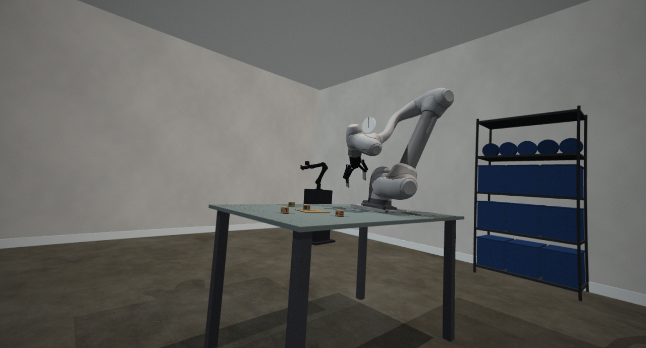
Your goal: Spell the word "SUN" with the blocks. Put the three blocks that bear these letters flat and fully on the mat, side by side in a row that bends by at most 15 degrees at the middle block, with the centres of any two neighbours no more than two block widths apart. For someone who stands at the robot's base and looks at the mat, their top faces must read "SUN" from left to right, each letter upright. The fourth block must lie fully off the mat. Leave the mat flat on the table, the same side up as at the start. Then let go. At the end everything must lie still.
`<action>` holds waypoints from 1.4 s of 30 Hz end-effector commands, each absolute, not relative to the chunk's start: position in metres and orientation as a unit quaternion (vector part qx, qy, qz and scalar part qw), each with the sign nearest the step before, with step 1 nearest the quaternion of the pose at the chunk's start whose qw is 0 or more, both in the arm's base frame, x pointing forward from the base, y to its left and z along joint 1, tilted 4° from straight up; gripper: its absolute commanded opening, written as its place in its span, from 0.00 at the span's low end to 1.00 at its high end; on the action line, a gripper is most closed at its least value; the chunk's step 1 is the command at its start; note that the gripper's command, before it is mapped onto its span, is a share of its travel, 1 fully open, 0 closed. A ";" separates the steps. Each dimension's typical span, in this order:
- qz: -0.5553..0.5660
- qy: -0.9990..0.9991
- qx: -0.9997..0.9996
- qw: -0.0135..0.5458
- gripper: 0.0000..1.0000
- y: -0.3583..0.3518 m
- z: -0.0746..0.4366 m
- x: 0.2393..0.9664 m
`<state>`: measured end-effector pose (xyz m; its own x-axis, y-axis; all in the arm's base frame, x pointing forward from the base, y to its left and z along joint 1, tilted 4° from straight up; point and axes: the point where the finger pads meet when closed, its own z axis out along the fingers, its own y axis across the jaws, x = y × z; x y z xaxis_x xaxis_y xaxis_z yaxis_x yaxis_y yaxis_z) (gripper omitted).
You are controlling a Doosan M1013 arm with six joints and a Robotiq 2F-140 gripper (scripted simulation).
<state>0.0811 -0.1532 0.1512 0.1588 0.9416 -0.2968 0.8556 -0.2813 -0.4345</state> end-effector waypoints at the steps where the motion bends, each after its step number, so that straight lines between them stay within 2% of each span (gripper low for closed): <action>1: 0.261 -0.594 -0.757 0.083 1.00 -0.153 0.151 0.081; 20: 0.253 -0.598 -0.756 0.083 1.00 -0.151 0.150 0.091; 24: 0.195 -0.623 -0.752 0.090 1.00 -0.133 0.139 0.162; 32: 0.117 -0.649 -0.745 0.101 1.00 -0.095 0.125 0.263; 34: 0.117 -0.649 -0.745 0.101 1.00 -0.095 0.125 0.263; 35: 0.094 -0.655 -0.743 0.104 1.00 -0.081 0.121 0.293; 42: 0.034 -0.665 -0.737 0.114 1.00 -0.037 0.108 0.375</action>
